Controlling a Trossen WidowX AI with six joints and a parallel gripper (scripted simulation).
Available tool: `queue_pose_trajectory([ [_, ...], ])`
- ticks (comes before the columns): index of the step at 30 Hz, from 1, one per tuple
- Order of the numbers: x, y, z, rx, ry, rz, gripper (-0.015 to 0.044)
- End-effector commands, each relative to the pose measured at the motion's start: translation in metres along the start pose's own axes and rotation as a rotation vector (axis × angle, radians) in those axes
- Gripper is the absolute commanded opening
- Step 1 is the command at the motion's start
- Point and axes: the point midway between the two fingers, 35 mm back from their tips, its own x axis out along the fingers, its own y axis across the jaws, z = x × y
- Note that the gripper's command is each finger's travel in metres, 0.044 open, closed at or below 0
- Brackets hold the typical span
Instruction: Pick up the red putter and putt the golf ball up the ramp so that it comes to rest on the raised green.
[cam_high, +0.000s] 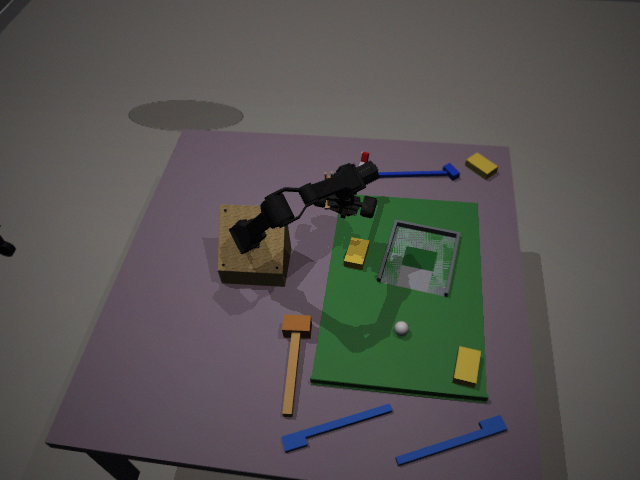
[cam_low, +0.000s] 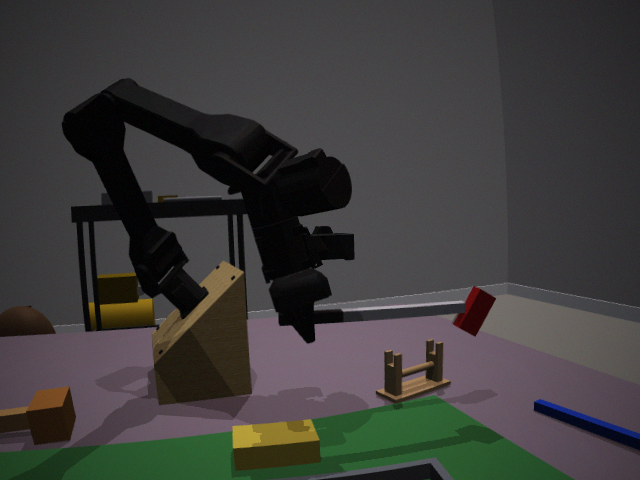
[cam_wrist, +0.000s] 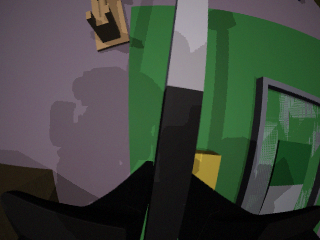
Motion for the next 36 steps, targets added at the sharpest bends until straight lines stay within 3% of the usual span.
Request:
queue_pose_trajectory([
  [1,-0.013,-0.019,-0.026,0.153,-0.004,-0.023,0.0],
  [19,-0.055,-0.061,-0.169,0.82,0.043,-0.11,0.0],
  [36,-0.094,-0.034,-0.309,1.449,0.136,-0.229,0.0],
])
